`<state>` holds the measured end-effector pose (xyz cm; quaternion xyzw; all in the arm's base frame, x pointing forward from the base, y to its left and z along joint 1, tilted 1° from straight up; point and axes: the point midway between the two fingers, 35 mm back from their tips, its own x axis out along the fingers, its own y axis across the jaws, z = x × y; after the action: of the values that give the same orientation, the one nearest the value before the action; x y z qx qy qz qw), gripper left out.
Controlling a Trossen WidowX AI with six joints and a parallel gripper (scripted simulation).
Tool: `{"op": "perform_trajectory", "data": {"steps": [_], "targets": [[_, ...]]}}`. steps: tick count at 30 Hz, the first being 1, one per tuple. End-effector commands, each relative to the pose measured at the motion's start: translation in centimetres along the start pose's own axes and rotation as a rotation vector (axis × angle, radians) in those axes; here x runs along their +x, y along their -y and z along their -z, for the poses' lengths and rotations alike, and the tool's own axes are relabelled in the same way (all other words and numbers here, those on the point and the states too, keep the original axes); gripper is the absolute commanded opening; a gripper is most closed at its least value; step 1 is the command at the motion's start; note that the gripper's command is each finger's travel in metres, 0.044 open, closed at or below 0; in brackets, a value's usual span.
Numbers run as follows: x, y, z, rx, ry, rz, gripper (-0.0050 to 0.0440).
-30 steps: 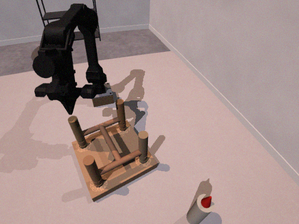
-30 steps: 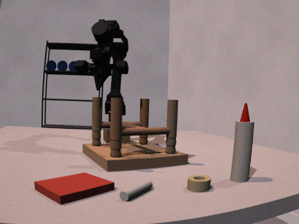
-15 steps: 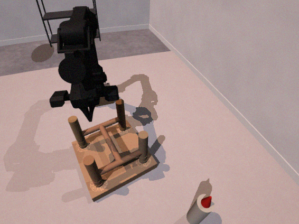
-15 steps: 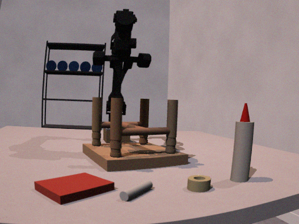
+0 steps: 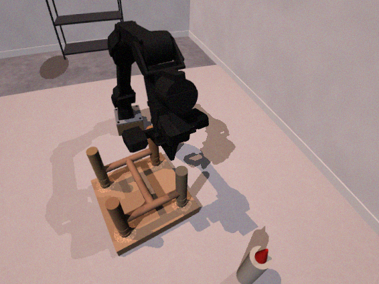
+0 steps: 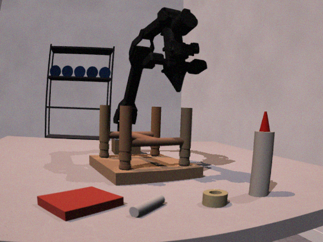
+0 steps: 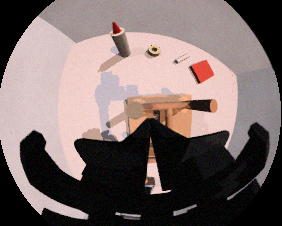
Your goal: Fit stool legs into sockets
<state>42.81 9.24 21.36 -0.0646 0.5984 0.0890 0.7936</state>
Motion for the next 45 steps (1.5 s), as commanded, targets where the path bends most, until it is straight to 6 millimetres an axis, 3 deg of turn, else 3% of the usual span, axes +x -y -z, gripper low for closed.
{"op": "perform_trajectory", "data": {"steps": [1,8,14,30,45], "targets": [[0.6,-2.0,-0.9,-0.039,-0.007,-0.014,0.0],[0.6,-2.1,-0.9,-0.04,-0.007,-0.014,0.0],[2.2,-2.1,-0.4,-0.04,-0.007,-0.014,0.0],[4.3,-2.1,0.1,-0.04,-0.007,-0.014,0.0],[5.2,-2.1,0.3,-0.04,-0.007,-0.014,0.0]]}}
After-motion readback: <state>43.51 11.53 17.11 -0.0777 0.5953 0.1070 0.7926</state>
